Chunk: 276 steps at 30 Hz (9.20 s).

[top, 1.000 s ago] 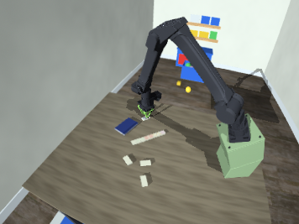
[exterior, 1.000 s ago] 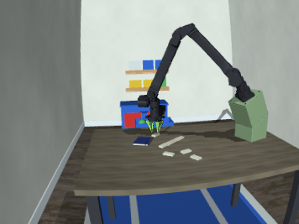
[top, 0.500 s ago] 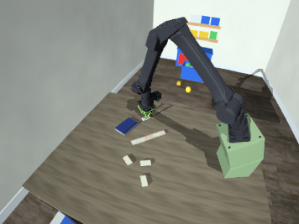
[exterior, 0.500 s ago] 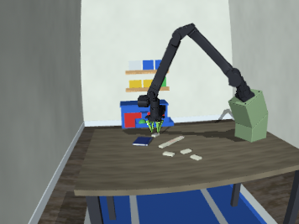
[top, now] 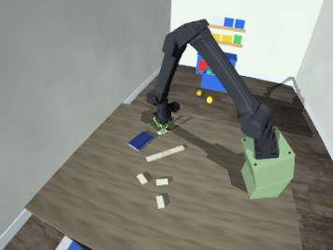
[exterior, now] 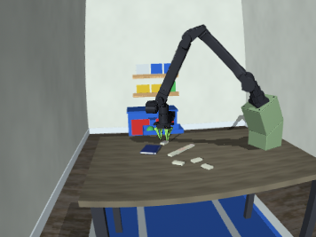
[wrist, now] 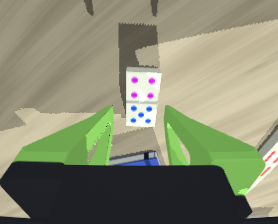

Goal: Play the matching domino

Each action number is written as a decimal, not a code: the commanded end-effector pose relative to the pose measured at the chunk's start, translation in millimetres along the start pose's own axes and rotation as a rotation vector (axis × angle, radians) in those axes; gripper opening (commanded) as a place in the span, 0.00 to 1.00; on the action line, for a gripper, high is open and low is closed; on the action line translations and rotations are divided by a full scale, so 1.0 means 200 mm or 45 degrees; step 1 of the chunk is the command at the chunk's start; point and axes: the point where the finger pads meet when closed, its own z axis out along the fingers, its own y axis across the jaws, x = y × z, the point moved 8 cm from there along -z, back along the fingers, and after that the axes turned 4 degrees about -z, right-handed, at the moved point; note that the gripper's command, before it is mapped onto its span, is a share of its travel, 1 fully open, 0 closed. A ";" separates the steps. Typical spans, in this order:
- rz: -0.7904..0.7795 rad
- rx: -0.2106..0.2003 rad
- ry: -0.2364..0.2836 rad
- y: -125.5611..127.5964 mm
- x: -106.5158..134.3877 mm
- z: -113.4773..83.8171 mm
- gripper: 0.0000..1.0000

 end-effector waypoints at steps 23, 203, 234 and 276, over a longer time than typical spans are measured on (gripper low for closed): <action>0.004 -0.009 -0.001 0.01 0.00 -0.01 0.42; 0.000 -0.035 0.007 0.07 0.03 0.08 0.21; -0.003 -0.045 0.004 0.06 0.03 -0.28 0.21; -0.172 -0.018 0.001 -0.08 -0.03 -0.56 0.21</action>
